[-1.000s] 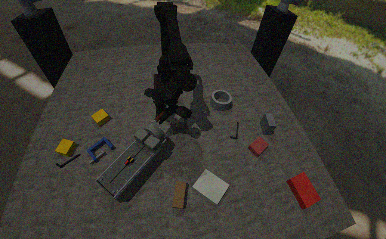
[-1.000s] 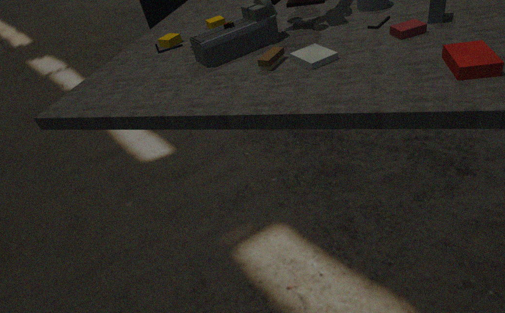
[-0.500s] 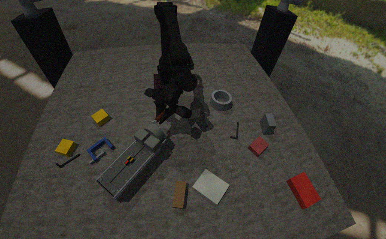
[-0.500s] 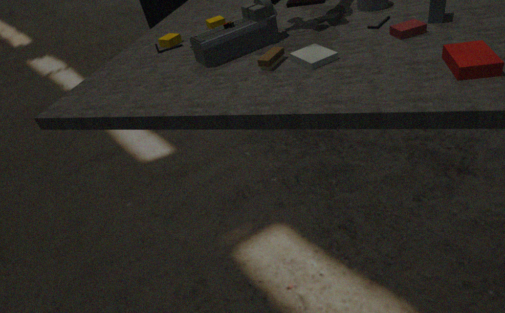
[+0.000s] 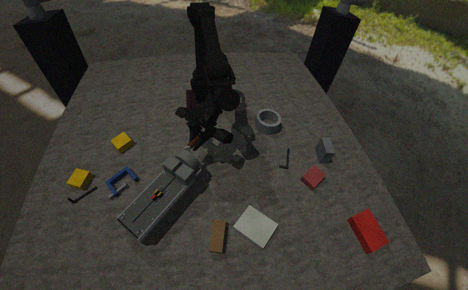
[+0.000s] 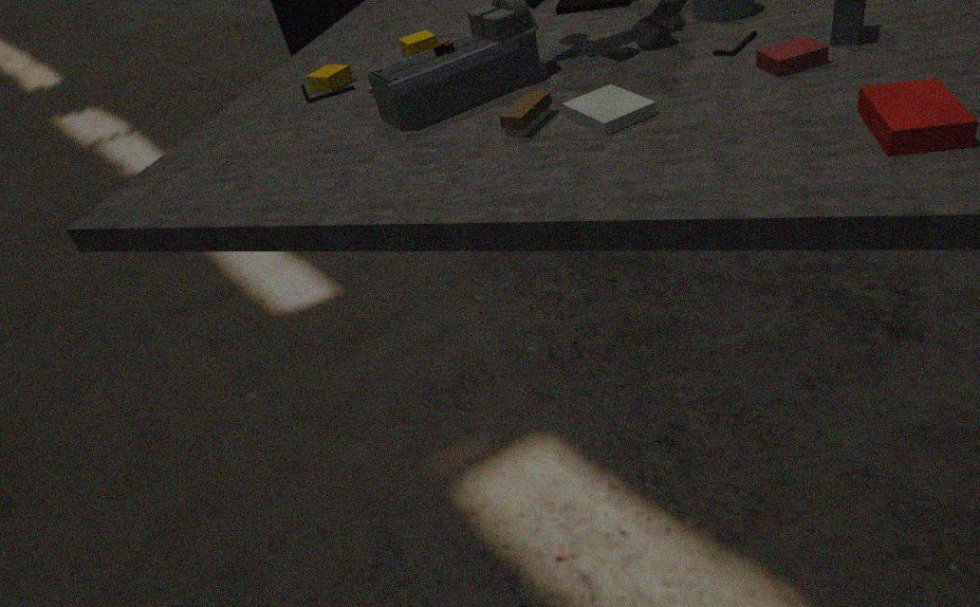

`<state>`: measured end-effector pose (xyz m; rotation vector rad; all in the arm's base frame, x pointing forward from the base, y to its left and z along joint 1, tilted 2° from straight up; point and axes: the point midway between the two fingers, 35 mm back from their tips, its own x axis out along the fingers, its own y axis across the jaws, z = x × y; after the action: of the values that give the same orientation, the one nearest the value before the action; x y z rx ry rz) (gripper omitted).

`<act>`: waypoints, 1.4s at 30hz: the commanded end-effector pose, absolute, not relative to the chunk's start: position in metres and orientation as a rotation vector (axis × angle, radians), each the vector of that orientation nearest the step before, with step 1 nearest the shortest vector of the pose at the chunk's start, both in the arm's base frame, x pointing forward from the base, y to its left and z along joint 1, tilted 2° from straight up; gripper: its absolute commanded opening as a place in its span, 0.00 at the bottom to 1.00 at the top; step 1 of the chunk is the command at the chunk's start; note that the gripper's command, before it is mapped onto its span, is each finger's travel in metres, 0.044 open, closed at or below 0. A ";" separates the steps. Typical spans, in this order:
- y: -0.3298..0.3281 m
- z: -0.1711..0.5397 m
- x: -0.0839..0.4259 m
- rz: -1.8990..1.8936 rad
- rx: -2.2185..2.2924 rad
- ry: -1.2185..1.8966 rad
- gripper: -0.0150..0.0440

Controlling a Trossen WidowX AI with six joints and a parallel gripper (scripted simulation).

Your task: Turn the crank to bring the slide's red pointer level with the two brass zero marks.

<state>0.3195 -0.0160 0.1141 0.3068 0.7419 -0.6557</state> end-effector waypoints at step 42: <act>-0.007 0.120 0.326 -0.638 0.316 0.729 0.25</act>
<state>0.3214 -0.0135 0.1150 0.3033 0.7398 -0.6588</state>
